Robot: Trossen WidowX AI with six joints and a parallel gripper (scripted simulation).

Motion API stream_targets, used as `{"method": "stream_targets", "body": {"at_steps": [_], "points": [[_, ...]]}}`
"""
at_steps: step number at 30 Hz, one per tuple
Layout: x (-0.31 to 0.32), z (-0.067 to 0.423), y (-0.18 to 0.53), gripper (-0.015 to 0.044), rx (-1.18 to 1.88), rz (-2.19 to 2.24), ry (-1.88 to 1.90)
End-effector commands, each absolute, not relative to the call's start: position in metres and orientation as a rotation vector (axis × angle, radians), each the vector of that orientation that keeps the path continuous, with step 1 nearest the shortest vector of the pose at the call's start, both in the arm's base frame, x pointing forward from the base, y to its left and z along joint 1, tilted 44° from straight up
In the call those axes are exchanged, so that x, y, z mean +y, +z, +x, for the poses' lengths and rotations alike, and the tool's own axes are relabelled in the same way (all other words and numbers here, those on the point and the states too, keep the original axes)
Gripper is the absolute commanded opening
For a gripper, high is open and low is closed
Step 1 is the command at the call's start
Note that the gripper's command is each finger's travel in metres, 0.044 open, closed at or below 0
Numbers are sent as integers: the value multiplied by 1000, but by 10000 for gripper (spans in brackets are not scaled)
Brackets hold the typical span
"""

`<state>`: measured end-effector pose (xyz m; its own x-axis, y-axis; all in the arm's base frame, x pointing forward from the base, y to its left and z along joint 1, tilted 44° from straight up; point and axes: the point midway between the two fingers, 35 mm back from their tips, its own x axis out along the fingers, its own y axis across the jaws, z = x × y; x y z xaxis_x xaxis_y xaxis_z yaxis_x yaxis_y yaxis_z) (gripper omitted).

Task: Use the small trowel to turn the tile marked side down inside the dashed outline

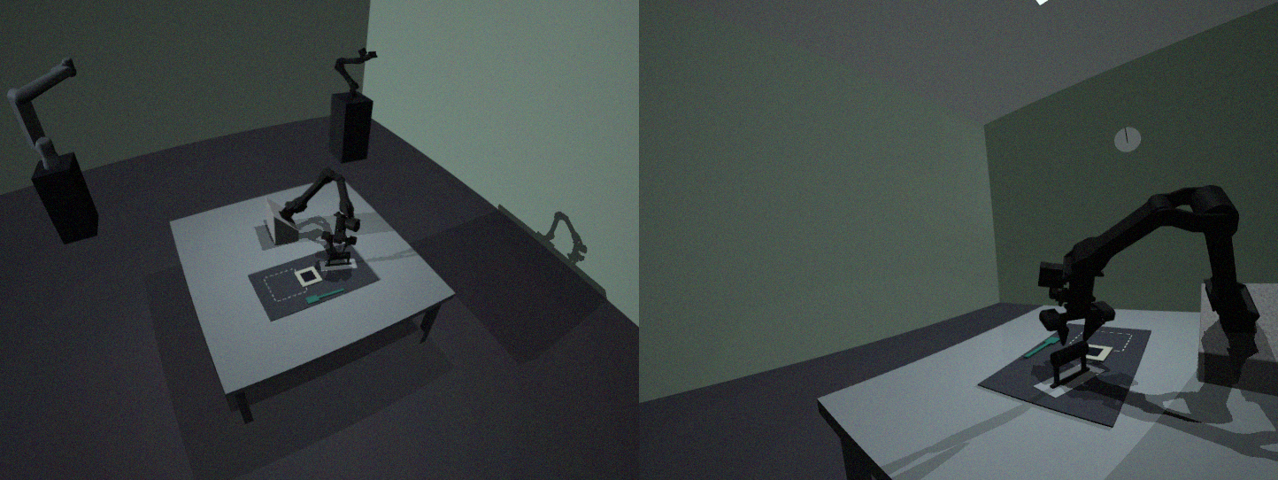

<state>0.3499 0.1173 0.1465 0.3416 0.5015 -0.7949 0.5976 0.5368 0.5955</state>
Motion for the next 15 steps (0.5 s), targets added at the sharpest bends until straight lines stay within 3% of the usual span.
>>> {"method": "stream_targets", "body": {"at_steps": [1, 15], "points": [[118, 349, 145, 300, 1234, 952, -2], [121, 345, 144, 300, 1041, 546, 209]]}}
